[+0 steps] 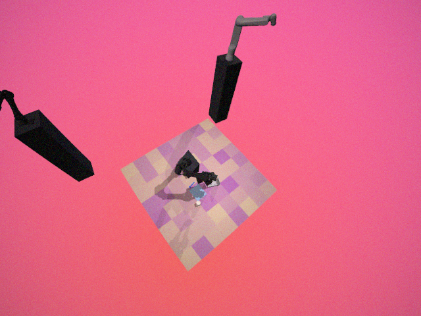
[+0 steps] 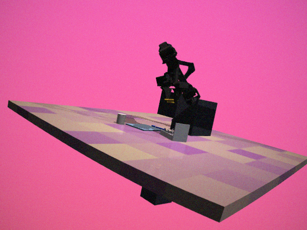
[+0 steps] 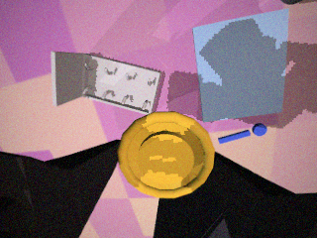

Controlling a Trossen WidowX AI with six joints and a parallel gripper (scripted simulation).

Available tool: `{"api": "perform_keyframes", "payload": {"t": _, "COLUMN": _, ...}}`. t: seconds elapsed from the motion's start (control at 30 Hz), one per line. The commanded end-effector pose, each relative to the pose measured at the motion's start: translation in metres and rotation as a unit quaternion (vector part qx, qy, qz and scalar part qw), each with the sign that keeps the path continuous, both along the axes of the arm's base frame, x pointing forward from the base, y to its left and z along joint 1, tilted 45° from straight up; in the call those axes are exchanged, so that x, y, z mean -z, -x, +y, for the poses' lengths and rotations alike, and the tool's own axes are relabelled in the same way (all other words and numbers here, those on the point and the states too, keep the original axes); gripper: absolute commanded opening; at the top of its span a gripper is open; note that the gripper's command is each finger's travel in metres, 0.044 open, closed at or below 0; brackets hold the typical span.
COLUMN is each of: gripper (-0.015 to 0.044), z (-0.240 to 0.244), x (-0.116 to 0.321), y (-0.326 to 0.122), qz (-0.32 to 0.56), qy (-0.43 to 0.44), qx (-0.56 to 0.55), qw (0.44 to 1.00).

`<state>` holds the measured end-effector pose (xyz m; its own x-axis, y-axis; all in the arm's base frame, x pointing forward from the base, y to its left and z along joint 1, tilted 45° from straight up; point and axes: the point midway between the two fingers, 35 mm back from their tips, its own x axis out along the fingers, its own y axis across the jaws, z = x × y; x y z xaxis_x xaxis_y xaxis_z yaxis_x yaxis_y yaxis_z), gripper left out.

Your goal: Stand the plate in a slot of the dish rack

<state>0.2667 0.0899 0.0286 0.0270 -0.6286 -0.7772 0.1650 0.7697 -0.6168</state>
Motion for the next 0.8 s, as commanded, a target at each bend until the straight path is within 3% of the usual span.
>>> {"api": "perform_keyframes", "payload": {"t": 0.0, "gripper": 0.0000, "z": -0.005, "x": 0.012, "y": 0.002, "qz": 0.046, "qy": -0.033, "qx": -0.018, "qw": 0.998}}
{"api": "perform_keyframes", "payload": {"t": 0.77, "gripper": 0.0000, "z": -0.029, "x": 0.061, "y": 0.006, "qz": 0.194, "qy": -0.228, "qx": -0.160, "qw": 0.941}}
